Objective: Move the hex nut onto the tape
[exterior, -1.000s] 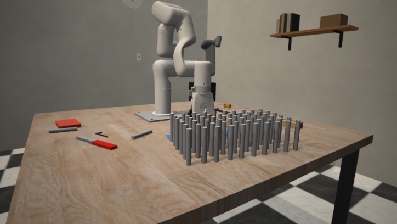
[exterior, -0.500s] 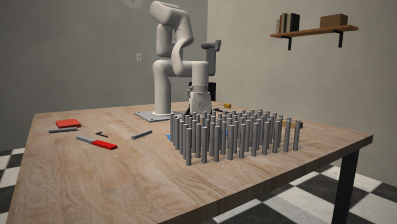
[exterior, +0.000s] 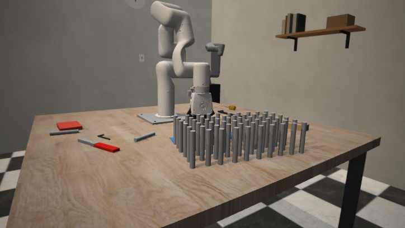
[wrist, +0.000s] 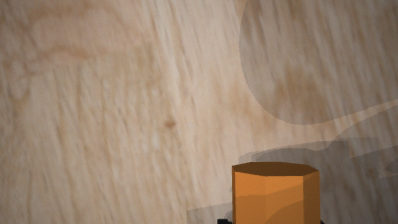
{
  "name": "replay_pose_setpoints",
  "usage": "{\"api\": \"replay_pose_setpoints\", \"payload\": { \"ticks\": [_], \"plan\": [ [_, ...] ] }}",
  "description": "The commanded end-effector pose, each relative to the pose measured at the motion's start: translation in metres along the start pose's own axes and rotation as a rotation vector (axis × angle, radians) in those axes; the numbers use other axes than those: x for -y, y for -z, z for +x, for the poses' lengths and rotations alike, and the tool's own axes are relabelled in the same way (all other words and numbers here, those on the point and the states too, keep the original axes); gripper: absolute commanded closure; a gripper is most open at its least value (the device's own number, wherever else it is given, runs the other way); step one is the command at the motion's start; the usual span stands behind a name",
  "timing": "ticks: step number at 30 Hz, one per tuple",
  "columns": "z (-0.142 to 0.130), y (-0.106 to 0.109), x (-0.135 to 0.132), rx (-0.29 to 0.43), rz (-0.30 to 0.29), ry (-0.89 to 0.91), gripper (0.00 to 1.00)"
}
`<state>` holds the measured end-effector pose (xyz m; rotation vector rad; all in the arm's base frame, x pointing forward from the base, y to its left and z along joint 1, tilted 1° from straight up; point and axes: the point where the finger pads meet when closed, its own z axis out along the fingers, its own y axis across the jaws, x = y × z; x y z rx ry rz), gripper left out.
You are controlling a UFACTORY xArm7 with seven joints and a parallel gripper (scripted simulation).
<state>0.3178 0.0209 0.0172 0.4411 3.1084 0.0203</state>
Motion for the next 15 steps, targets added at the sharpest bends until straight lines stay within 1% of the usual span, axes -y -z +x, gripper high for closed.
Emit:
{"api": "replay_pose_setpoints", "payload": {
  "ticks": [1, 12, 15],
  "plan": [
    [0.007, 0.001, 0.000, 0.004, -0.001, 0.000, 1.00],
    [0.032, 0.001, 0.002, 0.004, -0.001, 0.000, 1.00],
    [0.034, 0.001, 0.002, 0.004, -0.001, 0.000, 1.00]
  ]
}}
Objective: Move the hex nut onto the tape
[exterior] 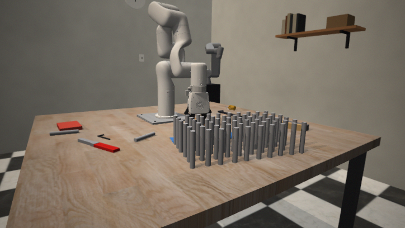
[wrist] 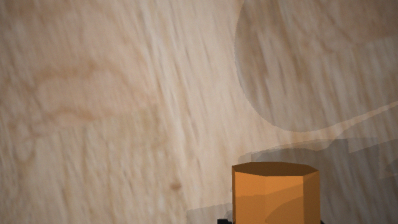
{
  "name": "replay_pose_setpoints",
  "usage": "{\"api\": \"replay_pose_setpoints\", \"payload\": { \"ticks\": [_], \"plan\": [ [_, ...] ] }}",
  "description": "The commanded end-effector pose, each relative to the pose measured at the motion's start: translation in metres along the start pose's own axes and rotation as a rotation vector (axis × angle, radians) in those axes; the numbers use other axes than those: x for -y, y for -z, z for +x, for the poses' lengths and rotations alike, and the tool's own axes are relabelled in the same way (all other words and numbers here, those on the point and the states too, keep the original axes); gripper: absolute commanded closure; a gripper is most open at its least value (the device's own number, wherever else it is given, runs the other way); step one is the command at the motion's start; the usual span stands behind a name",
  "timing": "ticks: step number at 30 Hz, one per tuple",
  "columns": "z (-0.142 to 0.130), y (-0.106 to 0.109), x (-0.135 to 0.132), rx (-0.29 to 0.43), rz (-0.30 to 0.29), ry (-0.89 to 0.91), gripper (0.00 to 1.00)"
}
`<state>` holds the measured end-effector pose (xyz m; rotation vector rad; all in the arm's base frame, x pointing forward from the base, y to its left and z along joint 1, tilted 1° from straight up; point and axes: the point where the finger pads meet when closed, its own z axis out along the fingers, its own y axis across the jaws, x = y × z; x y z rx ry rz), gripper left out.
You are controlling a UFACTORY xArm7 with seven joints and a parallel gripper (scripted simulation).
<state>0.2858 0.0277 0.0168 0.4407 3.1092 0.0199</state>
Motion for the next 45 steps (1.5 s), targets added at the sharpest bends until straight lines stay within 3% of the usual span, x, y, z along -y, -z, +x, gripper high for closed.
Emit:
{"api": "replay_pose_setpoints", "payload": {
  "ticks": [1, 14, 45],
  "plan": [
    [0.003, 0.001, 0.000, 0.004, -0.002, 0.000, 1.00],
    [0.024, 0.001, 0.001, 0.004, -0.002, 0.000, 1.00],
    [0.034, 0.001, 0.002, 0.004, -0.002, 0.000, 1.00]
  ]
}}
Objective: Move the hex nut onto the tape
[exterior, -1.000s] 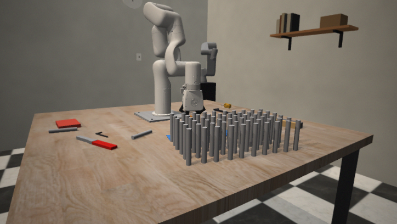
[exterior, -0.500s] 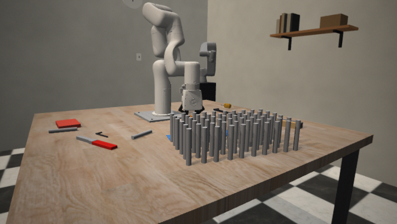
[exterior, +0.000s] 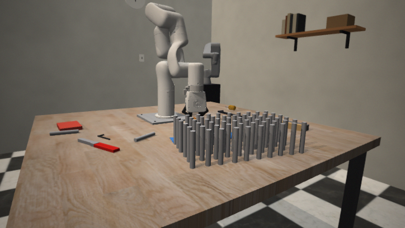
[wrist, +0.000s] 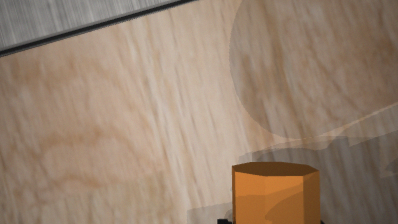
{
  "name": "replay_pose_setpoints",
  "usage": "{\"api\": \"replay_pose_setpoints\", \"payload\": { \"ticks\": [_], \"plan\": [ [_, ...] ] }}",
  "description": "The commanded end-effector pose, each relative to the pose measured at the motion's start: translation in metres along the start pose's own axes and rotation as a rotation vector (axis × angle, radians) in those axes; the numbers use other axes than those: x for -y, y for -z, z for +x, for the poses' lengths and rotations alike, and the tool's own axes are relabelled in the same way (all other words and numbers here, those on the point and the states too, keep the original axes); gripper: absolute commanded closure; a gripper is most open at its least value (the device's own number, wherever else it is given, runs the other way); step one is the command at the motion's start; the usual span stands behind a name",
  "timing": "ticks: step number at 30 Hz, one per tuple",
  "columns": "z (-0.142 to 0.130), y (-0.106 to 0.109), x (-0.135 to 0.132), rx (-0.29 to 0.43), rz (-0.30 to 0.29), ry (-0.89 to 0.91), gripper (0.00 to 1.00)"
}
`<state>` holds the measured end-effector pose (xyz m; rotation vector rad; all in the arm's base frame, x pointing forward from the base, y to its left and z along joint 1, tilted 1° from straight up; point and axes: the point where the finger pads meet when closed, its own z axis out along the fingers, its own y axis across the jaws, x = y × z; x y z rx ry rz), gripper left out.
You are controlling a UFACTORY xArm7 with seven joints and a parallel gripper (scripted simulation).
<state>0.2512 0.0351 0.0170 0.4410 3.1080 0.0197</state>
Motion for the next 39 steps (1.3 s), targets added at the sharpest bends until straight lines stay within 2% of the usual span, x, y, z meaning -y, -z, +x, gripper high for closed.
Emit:
{"api": "replay_pose_setpoints", "payload": {
  "ticks": [1, 26, 39],
  "plan": [
    [-0.001, 0.001, -0.001, 0.003, -0.002, 0.000, 1.00],
    [-0.001, 0.018, -0.001, 0.002, -0.001, 0.000, 1.00],
    [-0.001, 0.019, -0.001, 0.002, -0.001, 0.000, 1.00]
  ]
}}
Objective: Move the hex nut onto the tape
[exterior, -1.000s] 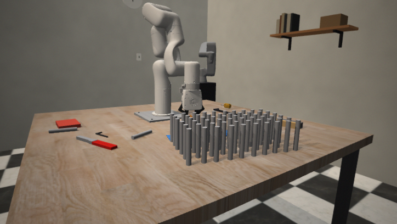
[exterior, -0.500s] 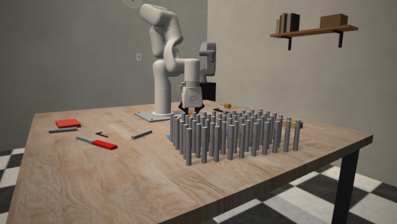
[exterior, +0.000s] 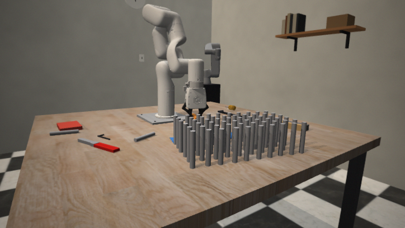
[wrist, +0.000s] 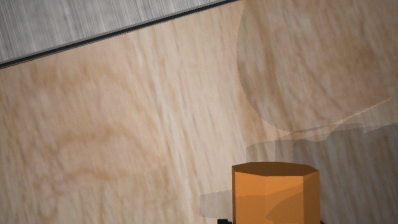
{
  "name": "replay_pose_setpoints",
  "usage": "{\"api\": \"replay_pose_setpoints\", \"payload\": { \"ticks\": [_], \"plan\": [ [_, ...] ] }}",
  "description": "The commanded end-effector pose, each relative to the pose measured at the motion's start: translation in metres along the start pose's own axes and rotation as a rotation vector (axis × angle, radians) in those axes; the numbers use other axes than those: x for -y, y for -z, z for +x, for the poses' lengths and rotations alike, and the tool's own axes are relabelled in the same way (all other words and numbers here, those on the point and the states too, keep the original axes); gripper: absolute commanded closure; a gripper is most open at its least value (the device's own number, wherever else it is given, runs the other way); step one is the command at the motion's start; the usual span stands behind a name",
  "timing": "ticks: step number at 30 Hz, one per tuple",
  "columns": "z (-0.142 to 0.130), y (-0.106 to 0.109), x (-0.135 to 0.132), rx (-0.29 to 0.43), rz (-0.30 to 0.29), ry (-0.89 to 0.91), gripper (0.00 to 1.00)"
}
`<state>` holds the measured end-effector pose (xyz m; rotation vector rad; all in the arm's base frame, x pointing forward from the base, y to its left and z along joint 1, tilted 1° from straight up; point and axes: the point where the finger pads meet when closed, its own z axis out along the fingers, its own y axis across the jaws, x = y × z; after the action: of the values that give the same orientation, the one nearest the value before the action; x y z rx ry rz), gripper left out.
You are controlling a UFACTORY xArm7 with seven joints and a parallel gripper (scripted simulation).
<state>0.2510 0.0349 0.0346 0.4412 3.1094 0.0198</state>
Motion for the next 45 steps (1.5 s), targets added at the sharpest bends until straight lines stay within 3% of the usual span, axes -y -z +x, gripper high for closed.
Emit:
{"api": "replay_pose_setpoints", "payload": {
  "ticks": [1, 17, 45],
  "plan": [
    [-0.002, 0.001, -0.001, 0.004, -0.002, 0.000, 1.00],
    [-0.002, 0.001, -0.009, 0.004, -0.002, 0.000, 1.00],
    [-0.002, 0.001, -0.052, 0.004, -0.002, 0.000, 1.00]
  ]
}}
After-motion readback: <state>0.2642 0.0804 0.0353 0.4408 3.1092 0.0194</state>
